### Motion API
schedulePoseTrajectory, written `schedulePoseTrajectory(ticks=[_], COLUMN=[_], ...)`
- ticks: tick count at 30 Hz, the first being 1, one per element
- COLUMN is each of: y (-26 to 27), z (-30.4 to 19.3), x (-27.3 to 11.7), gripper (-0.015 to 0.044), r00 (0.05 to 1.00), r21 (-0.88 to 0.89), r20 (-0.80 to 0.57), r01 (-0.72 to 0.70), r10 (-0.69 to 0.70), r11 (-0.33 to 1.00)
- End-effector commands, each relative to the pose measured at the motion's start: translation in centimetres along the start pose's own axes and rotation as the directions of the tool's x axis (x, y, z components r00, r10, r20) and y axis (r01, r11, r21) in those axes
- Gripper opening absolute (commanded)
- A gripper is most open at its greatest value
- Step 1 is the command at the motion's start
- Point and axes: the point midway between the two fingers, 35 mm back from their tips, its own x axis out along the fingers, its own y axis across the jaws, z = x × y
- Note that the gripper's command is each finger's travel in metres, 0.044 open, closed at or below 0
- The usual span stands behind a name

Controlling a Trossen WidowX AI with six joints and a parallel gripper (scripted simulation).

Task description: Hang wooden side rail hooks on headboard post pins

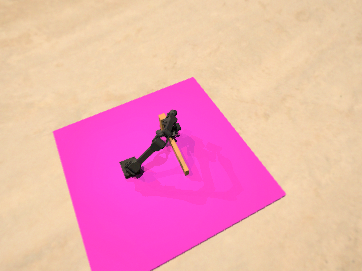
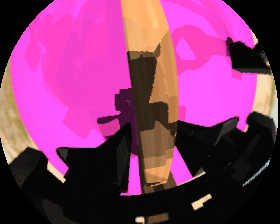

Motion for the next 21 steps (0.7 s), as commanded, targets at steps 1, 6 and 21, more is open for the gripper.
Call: schedulePoseTrajectory(ticks=[1,6,21], y=[0.0,0.0,0.2], z=[0.0,0.0,3.0], x=[-0.3,-3.9,-4.0], gripper=[0.0341,0.0440,0.0440], r00=[1.000,1.000,1.000], r21=[0.000,-0.001,-0.001], r20=[-0.001,-0.009,-0.008], r01=[-0.001,-0.004,-0.003], r10=[0.001,0.004,0.003], r11=[1.000,1.000,1.000])
